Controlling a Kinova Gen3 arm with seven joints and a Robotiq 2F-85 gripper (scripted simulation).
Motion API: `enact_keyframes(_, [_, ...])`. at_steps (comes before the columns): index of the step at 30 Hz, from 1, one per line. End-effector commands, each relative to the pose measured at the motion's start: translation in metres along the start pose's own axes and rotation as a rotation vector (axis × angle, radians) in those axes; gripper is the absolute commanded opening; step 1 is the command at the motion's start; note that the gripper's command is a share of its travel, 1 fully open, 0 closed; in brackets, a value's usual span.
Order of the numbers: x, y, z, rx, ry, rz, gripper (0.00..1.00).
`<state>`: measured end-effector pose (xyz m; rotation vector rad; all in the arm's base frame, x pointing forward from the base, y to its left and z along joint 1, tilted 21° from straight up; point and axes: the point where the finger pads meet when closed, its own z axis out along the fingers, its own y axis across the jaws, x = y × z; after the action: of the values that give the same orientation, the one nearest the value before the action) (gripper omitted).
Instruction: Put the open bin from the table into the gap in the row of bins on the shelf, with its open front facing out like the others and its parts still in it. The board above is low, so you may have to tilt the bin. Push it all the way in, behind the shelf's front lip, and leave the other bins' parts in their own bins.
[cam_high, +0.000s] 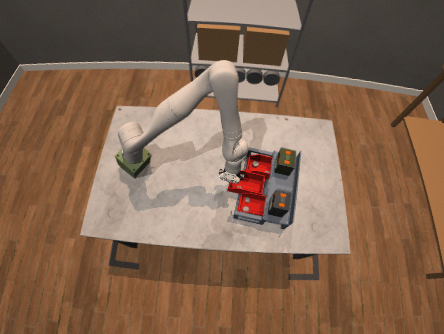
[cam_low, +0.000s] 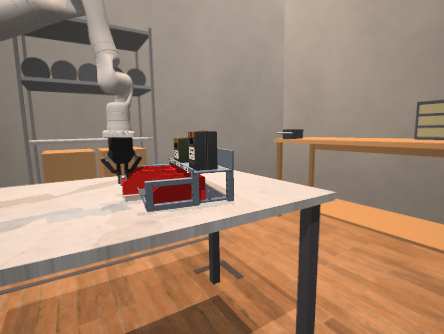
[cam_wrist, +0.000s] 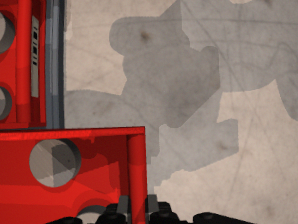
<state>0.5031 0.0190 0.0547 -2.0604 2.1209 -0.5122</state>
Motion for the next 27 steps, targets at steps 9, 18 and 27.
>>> enact_keyframes(9, [-0.0026, -0.0023, 0.0003, -0.002, -0.001, -0.007, 0.10])
enact_keyframes(18, [-0.0028, -0.0117, 0.0005, -0.002, -0.001, -0.007, 0.10])
enact_keyframes(27, [-0.0028, -0.0117, 0.0005, -0.002, -0.001, -0.007, 0.10])
